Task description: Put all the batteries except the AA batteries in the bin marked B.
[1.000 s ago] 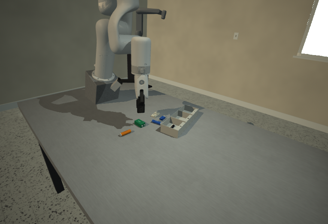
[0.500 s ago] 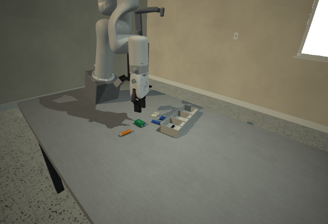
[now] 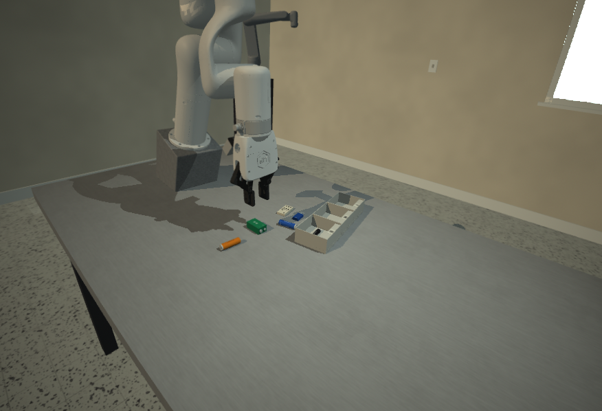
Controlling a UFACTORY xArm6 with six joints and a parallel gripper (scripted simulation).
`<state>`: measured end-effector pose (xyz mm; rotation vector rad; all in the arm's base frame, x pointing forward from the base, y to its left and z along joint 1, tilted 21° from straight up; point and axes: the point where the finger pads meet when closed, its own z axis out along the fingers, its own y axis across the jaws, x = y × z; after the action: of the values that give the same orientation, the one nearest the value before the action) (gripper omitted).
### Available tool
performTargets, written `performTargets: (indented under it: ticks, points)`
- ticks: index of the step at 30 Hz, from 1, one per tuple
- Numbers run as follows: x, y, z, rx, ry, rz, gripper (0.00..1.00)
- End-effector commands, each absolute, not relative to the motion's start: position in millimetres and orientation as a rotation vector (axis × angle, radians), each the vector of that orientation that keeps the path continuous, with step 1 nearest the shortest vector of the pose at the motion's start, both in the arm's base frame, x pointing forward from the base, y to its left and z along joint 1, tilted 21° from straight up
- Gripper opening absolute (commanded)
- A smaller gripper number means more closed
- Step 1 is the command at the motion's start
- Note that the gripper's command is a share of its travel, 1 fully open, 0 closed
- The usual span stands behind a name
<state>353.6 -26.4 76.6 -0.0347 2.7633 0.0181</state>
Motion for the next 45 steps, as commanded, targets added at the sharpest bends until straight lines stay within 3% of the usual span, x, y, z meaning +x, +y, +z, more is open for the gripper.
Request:
performTargets:
  ticks: [1, 31, 45]
  points:
    - [354, -26, 78, 0.010, 2.776, -0.022, 0.42]
    - [354, -26, 78, 0.010, 2.776, -0.021, 0.42]
    - [375, -27, 25, 0.010, 2.776, -0.022, 0.42]
